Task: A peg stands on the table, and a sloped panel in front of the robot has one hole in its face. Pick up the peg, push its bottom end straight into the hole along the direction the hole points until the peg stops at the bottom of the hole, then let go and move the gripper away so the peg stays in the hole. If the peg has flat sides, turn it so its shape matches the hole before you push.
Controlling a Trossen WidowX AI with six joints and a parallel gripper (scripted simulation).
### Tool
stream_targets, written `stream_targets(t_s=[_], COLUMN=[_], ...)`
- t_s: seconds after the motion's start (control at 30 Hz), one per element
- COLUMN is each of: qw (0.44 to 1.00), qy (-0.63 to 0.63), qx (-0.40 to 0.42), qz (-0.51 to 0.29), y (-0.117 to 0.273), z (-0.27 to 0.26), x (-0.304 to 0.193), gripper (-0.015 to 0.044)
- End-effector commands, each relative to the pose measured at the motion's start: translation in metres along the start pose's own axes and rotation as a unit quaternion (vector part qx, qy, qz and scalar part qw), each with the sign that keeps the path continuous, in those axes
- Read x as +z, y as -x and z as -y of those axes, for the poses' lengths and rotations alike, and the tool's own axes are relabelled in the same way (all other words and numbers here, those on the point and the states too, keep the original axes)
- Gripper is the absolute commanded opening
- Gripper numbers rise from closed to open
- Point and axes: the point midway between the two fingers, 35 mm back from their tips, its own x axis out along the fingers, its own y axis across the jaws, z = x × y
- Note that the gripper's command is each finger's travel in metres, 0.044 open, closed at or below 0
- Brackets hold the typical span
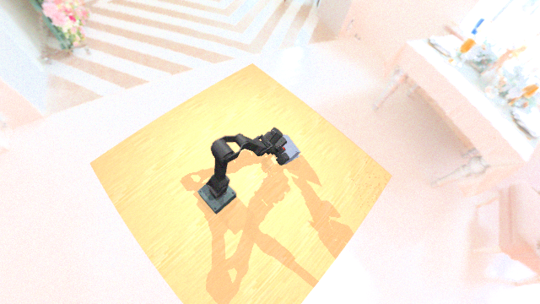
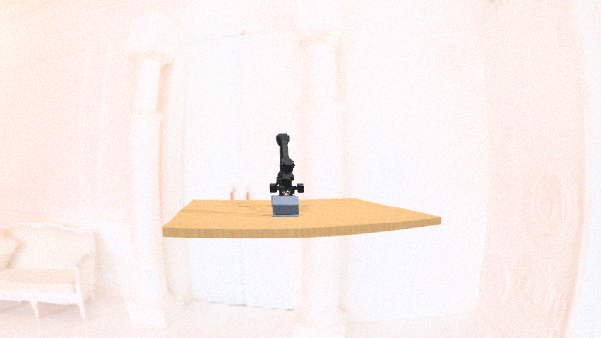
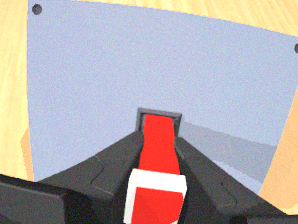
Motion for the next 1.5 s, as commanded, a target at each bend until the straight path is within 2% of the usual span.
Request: stream_targets(t_s=[0.0, 0.43, 1.0, 1.47], qw=[1.0, 1.0, 1.0, 1.0], qy=[0.002, 0.0, 0.0, 0.001], qx=[0.002, 0.0, 0.0, 0.001], qz=[-0.001, 0.001, 0.0, -0.001], y=[-0.003, -0.002, 0.001, 0.016], z=[-0.001, 0.0, 0.0, -0.001], x=[-0.001, 0.0, 0.0, 0.002], gripper=[0.0, 0.0, 0.044, 0.044])
